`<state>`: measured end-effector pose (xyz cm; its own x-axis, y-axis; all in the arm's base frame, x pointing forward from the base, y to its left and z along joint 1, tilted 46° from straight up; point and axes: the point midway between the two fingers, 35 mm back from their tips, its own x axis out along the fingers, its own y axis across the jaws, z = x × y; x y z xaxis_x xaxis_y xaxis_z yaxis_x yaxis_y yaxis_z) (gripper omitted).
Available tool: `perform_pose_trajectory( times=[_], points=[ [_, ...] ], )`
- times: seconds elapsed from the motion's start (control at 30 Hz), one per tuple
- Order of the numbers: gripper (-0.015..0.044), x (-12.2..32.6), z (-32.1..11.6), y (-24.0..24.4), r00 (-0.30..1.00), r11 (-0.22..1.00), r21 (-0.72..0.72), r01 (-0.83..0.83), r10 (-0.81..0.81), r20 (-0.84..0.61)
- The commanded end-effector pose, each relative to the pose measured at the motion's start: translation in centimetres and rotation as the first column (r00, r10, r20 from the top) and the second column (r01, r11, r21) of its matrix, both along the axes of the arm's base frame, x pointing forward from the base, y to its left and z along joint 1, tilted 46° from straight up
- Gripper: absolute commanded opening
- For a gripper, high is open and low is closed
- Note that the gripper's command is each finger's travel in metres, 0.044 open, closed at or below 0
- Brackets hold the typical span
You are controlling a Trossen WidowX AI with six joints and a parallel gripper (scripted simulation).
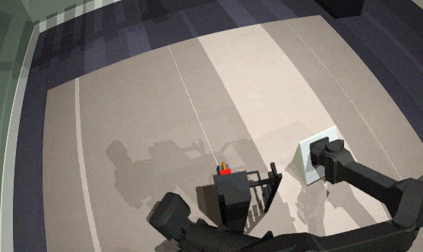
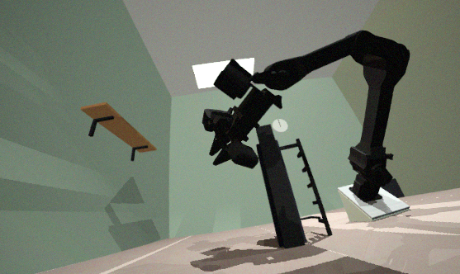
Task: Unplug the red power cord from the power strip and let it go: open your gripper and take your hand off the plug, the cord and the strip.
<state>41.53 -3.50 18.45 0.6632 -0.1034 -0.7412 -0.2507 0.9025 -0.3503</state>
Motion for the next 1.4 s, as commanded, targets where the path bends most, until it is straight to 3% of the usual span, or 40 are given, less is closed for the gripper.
perform_pose_trajectory(
  times=[0.0, 0.13, 0.27, 0.43, 0.7, 0.77, 0.87, 1.0, 1.07, 1.37],
  points=[
    [0.0160, 0.7, -0.6, -4.4, 0.988, 0.982, 0.115, 0.150, -0.153, 0.013],
    [0.0160, 1.5, 0.2, -5.0, 0.971, 0.965, 0.143, 0.222, -0.233, 0.061],
    [0.0160, 0.6, -3.3, -9.6, 0.915, 0.886, 0.237, 0.398, -0.400, -0.042],
    [0.0160, -2.5, -8.8, -11.4, 0.814, 0.741, 0.337, 0.581, -0.525, -0.251],
    [0.0160, -6.3, -13.8, -9.6, 0.580, 0.414, 0.407, 0.814, -0.544, -0.606],
    [0.0160, -8.4, -15.8, -8.8, 0.404, 0.214, 0.343, 0.915, -0.509, -0.760],
    [0.0160, -11.6, -17.9, -7.2, 0.084, -0.101, 0.130, 0.986, -0.368, -0.926],
    [0.0160, -14.9, -19.0, -5.2, -0.321, -0.410, -0.271, 0.871, -0.057, -0.945],
    [0.0160, -15.4, -19.0, -4.9, -0.381, -0.445, -0.343, 0.827, 0.005, -0.925],
    [0.0160, -15.4, -19.0, -4.9, -0.381, -0.445, -0.343, 0.827, 0.005, -0.925]
  ],
)
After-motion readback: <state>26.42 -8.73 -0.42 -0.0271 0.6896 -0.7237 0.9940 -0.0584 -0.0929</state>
